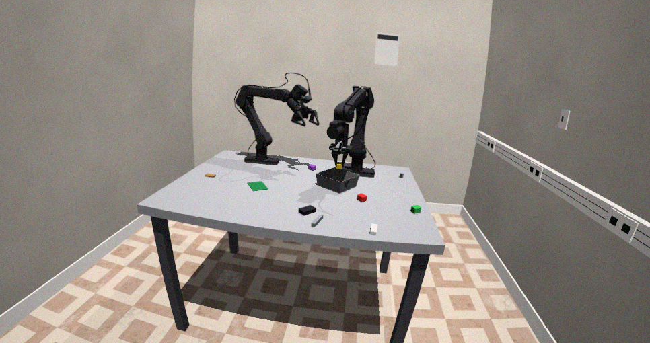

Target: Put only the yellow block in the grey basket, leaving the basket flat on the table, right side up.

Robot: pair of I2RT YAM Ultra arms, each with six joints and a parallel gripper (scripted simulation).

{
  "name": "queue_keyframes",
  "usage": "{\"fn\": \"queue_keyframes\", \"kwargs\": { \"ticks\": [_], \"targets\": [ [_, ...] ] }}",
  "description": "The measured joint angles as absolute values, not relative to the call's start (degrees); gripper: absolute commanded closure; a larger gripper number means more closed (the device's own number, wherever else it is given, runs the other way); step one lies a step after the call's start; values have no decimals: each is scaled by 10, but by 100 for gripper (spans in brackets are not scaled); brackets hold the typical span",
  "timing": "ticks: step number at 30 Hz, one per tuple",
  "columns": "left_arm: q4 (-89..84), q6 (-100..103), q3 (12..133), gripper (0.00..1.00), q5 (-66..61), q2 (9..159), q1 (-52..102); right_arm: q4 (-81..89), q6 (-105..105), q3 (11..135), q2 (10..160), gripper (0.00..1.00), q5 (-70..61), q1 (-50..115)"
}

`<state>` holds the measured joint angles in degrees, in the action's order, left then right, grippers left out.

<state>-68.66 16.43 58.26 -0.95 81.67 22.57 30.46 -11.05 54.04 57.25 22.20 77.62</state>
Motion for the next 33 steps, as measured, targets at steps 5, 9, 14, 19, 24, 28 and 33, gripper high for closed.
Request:
{"fn": "queue_keyframes", "kwargs": {
  "ticks": [5,9,14,19,24,28,33],
  "targets": [
    [-648,168,544,76,-10,826,226,305,-110,540,573,0,222,776],
    [-613,170,501,76,-10,844,227,305,-110,540,573,0,222,776],
    [-566,170,476,76,-10,856,227,305,-110,540,573,0,222,776],
    [-522,170,450,76,-10,873,227,305,-110,540,573,0,222,776],
    [-497,170,441,76,-10,881,227,305,-110,540,573,0,222,776],
    [-484,170,440,76,-10,881,227,305,-110,540,573,0,222,776],
    [-470,170,431,76,-10,885,227,305,-110,540,573,0,222,776]
  ]
}}
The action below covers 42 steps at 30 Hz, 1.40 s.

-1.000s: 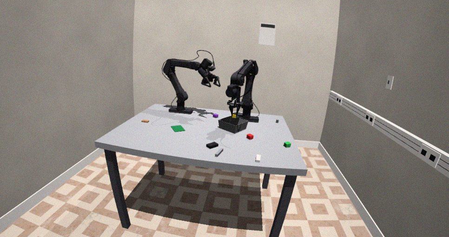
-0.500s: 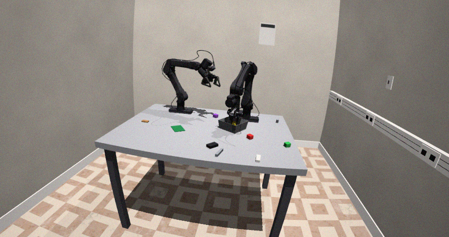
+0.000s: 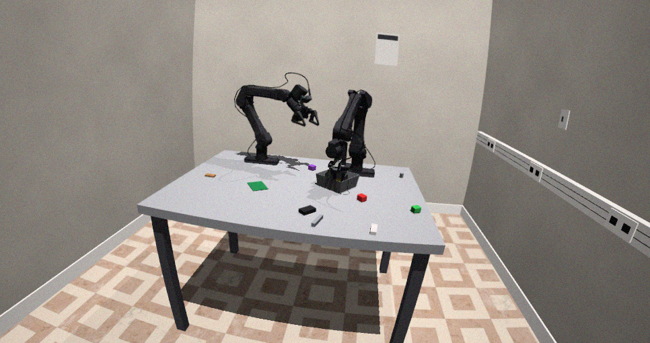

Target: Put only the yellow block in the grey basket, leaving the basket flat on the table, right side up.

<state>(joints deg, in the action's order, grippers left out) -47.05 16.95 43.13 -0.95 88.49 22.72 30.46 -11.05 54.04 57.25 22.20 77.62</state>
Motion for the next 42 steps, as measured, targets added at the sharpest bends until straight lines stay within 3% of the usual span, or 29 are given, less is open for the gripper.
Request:
{"fn": "queue_keyframes", "kwargs": {
  "ticks": [10,13,21,22,32,35,42],
  "targets": [
    [-469,170,431,76,-10,887,227,305,-110,540,573,0,222,776],
    [-469,170,431,46,-10,888,227,305,-110,540,573,0,222,776],
    [-474,166,438,46,-10,874,225,305,-110,540,573,0,222,776],
    [-478,166,443,35,-10,870,225,305,-110,540,573,0,222,776],
    [-555,164,505,35,-10,834,223,305,-110,540,573,0,222,776],
    [-591,162,544,1,-10,816,222,305,-110,540,573,0,222,776],
    [-586,133,521,0,-9,758,222,305,-110,540,573,0,222,776]
  ]
}}
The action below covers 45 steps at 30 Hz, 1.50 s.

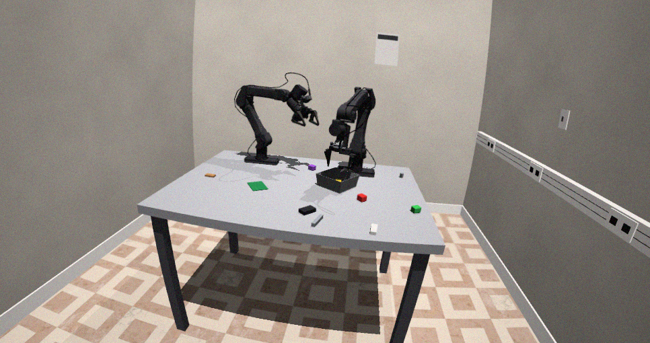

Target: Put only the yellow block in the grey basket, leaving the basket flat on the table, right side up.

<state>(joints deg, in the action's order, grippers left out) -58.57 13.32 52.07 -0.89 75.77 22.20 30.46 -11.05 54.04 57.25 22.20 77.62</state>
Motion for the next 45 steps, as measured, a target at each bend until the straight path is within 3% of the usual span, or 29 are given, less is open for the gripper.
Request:
{"fn": "queue_keyframes", "kwargs": {
  "ticks": [19,45],
  "targets": [
    [-535,33,330,0,-11,452,232,305,-110,540,573,0,222,776],
    [-525,18,314,0,-19,418,232,305,-110,540,573,0,222,776]
  ]
}}
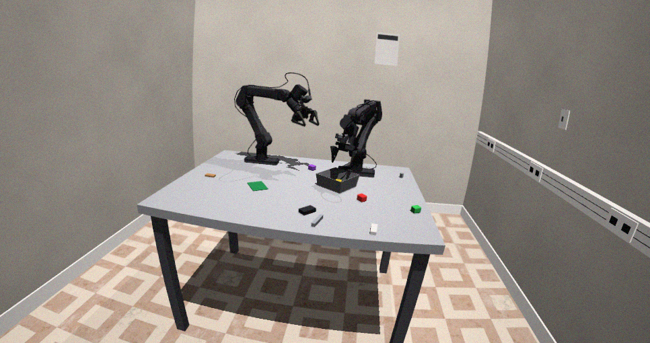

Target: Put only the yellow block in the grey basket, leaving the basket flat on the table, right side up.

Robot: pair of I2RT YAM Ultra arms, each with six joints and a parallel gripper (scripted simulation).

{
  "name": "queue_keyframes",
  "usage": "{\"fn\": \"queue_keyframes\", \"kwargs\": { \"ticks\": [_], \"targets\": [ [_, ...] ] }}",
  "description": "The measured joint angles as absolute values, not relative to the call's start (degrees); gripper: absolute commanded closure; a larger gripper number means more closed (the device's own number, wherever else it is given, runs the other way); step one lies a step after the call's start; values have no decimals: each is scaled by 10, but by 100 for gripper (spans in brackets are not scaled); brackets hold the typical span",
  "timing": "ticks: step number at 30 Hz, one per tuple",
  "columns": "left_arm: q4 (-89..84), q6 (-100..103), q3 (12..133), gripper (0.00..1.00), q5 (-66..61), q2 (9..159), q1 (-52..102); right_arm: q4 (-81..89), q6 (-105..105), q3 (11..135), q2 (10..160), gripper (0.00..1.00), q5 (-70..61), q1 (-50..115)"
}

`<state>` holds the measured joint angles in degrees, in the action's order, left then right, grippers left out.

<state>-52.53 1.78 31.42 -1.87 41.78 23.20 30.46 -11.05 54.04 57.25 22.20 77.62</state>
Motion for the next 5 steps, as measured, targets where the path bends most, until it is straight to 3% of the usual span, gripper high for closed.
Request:
{"fn": "queue_keyframes", "kwargs": {
  "ticks": [5],
  "targets": [
    [-525,18,314,0,-19,418,232,305,-110,540,573,0,222,776]
  ]
}}
